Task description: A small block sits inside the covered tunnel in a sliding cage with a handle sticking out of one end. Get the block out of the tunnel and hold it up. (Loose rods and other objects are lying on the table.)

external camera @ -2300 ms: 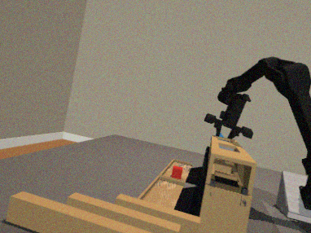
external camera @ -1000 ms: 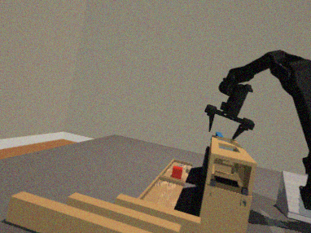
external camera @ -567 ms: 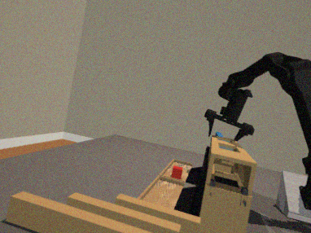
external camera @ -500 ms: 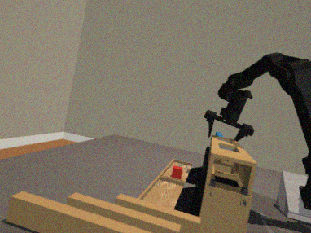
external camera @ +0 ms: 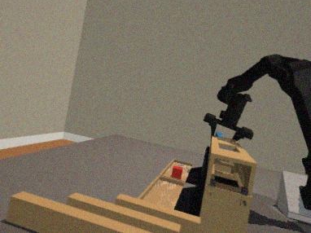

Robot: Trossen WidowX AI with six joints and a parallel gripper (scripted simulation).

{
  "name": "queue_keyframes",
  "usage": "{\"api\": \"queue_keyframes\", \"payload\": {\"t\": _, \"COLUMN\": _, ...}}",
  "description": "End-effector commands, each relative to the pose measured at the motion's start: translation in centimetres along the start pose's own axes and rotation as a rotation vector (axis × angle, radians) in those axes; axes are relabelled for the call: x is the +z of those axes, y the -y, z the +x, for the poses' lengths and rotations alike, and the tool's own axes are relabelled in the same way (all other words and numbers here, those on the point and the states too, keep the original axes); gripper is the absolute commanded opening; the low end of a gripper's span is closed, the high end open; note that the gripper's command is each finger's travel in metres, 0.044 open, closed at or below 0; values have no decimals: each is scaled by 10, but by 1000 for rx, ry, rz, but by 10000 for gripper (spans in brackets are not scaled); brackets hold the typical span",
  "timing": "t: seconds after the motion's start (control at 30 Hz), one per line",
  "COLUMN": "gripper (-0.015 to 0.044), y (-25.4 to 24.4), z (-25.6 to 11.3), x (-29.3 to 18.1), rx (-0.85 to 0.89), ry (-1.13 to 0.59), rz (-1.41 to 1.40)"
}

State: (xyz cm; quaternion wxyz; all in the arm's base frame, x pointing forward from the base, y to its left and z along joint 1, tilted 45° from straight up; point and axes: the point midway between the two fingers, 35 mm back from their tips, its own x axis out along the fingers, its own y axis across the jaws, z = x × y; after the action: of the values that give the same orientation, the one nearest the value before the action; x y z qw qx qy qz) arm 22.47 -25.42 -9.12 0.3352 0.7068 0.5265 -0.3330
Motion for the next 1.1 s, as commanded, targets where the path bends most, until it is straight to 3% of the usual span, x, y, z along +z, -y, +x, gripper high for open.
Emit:
{"api": "queue_keyframes", "payload": {"t": 0.0, "gripper": 230, "y": 0, "z": 0, "x": 0, "rx": -1, "ry": -1, "rz": 0}}
{"api": "queue_keyframes", "payload": {"t": 0.17, "gripper": 99, "y": 0, "z": 0, "x": 0, "rx": -1, "ry": -1, "rz": 0}}
{"api": "queue_keyframes", "payload": {"t": 0.33, "gripper": 65, "y": 0, "z": 0, "x": 0, "rx": -1, "ry": -1, "rz": 0}}
{"api": "queue_keyframes", "payload": {"t": 0.43, "gripper": 0, "y": 0, "z": 0, "x": 3, "rx": -1, "ry": -1, "rz": 0}}
{"api": "queue_keyframes", "payload": {"t": 1.07, "gripper": 0, "y": 2, "z": 15, "x": 58, "rx": 4, "ry": 1, "rz": 3}}
